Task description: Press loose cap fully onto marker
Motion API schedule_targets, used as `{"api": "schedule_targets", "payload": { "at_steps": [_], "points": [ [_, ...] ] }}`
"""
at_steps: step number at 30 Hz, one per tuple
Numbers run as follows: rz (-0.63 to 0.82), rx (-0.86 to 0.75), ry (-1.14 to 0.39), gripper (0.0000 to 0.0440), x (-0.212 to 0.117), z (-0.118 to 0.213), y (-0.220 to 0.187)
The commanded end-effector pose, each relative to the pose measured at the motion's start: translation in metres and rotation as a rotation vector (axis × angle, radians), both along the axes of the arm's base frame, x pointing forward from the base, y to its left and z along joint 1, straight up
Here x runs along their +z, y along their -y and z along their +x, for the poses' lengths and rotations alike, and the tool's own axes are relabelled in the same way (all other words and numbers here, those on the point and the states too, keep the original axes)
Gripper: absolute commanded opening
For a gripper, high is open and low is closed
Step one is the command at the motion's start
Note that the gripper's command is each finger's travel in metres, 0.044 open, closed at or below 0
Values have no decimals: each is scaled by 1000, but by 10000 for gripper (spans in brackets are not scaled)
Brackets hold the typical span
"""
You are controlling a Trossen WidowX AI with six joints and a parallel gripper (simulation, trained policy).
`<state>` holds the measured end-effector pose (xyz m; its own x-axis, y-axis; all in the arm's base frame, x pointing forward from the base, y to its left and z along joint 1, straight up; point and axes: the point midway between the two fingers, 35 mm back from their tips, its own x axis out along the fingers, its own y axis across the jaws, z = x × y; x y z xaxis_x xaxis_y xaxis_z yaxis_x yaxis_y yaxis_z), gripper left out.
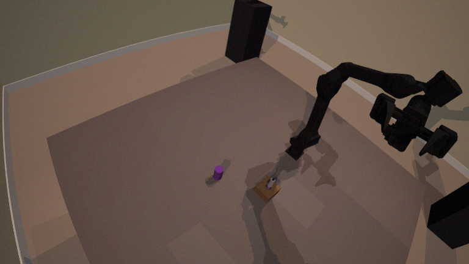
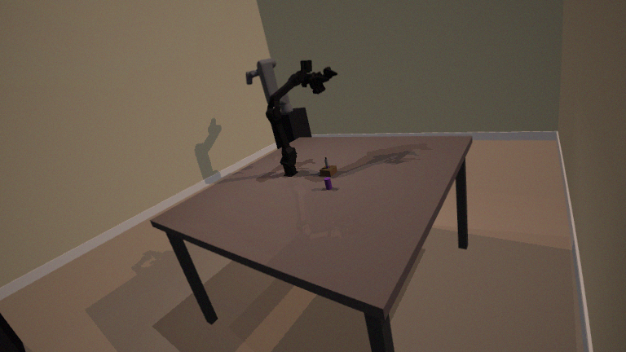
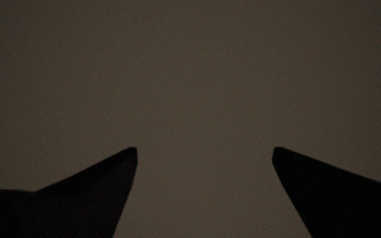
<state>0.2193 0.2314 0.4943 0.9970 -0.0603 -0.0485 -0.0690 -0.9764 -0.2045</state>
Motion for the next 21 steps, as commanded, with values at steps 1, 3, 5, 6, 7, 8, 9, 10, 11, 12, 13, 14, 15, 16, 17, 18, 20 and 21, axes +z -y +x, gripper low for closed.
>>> {"api": "schedule_targets", "payload": {
  "at_steps": [1, 3, 5, 6, 7, 8, 9, 10, 11, 12, 13, 14, 15, 16, 17, 18, 20, 21],
  "points": [
    [1, 0, -2, 376, -1, 1, 1],
    [-3, -5, -8, 324, -2, 3, 4],
    [-11, -10, -16, 273, -5, 6, 7],
    [-15, -12, -20, 249, -6, 8, 8],
    [-20, -14, -25, 229, -8, 10, 9],
    [-24, -16, -30, 221, -9, 12, 11],
    [-29, -17, -35, 220, -11, 14, 12],
    [-32, -18, -40, 222, -12, 15, 13],
    [-35, -20, -45, 224, -14, 17, 14],
    [-38, -21, -50, 228, -15, 18, 16],
    [-41, -22, -56, 231, -17, 20, 17],
    [-43, -24, -61, 234, -18, 21, 18],
    [-46, -25, -66, 237, -20, 22, 19],
    [-48, -26, -72, 240, -21, 24, 21],
    [-50, -28, -77, 243, -22, 25, 22],
    [-53, -29, -83, 245, -24, 26, 24],
    [-56, -32, -94, 251, -27, 29, 26],
    [-58, -34, -100, 253, -28, 30, 28]
  ]
}}
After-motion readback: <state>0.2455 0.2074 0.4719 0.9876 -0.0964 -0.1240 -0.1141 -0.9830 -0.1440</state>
